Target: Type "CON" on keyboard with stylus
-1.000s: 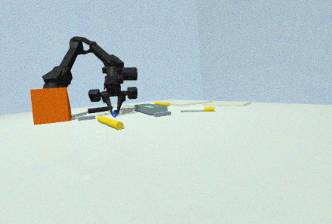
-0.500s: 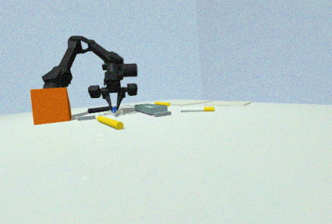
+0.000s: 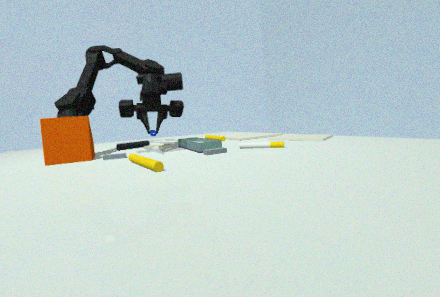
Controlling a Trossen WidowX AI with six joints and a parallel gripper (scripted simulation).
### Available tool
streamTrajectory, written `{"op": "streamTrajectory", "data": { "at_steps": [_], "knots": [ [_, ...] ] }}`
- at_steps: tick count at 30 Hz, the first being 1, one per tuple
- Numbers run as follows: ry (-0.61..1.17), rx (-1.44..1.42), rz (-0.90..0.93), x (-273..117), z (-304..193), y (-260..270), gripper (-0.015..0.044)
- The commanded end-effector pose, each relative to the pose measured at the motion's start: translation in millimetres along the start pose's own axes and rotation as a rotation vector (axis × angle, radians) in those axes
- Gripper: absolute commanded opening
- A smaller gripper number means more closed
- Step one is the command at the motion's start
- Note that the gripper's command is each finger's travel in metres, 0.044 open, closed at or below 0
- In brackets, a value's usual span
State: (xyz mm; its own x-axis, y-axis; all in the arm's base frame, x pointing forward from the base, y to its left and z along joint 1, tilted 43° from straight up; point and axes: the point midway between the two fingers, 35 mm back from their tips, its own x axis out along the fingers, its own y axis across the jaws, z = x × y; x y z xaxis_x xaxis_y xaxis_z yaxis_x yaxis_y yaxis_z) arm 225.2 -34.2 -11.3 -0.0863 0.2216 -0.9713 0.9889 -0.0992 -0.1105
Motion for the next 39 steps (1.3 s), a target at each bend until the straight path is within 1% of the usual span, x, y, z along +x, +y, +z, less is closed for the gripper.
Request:
{"op": "streamTrajectory", "data": {
  "at_steps": [1,20,39],
  "knots": [
    [-0.025,-0.143,-0.005,-4.2,-1.2,7.3,0.0],
    [-0.138,-0.888,-0.065,-28.2,-7.5,43.1,0.0],
    [-0.225,-1.626,-0.2,-53.7,-20.8,76.3,0.0]
  ]
}}
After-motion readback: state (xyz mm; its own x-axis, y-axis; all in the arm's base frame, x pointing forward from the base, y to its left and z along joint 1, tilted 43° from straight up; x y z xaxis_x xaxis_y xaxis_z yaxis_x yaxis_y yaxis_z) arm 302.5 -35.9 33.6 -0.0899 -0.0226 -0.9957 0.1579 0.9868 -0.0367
